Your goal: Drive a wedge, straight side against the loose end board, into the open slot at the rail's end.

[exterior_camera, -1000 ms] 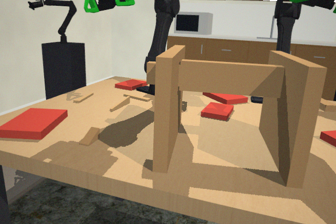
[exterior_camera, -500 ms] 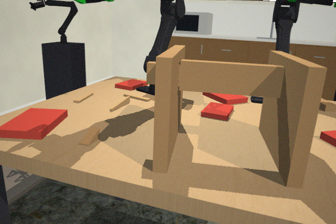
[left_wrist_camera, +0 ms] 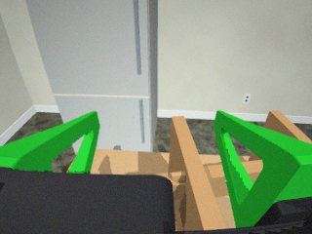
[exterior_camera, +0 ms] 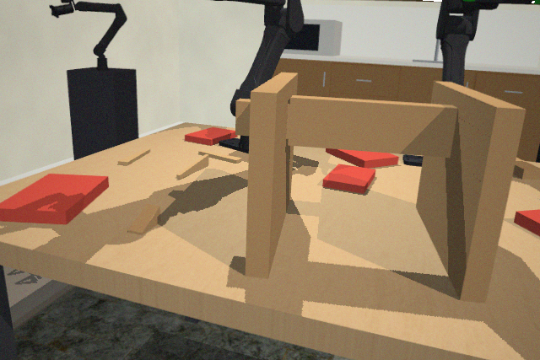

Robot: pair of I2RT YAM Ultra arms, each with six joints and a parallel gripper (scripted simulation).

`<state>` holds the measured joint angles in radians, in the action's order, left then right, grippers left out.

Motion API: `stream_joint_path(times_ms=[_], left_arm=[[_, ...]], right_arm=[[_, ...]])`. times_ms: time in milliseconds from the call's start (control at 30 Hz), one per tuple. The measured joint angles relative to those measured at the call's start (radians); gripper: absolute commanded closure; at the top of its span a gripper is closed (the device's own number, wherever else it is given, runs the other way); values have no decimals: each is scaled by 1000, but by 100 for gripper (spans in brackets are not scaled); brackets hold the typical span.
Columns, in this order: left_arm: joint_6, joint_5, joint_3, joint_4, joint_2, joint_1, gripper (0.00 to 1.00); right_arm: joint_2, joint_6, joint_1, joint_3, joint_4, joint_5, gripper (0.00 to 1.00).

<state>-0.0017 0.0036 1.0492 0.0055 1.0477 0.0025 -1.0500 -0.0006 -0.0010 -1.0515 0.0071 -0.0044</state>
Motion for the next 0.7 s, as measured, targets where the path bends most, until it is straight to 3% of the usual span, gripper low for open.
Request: stream_joint_path(times_ms=[500,533,700], left_arm=[[-1,-3,0,-5,-3,-2,43],[-1,-3,0,-5,-2,-2,43],[0,-4,-1,-8,-3,-2,43]], right_arm=[[4,1,0,0,2,1,0],[5,1,0,2,3,1,42],[4,1,0,3,-5,3,42]])
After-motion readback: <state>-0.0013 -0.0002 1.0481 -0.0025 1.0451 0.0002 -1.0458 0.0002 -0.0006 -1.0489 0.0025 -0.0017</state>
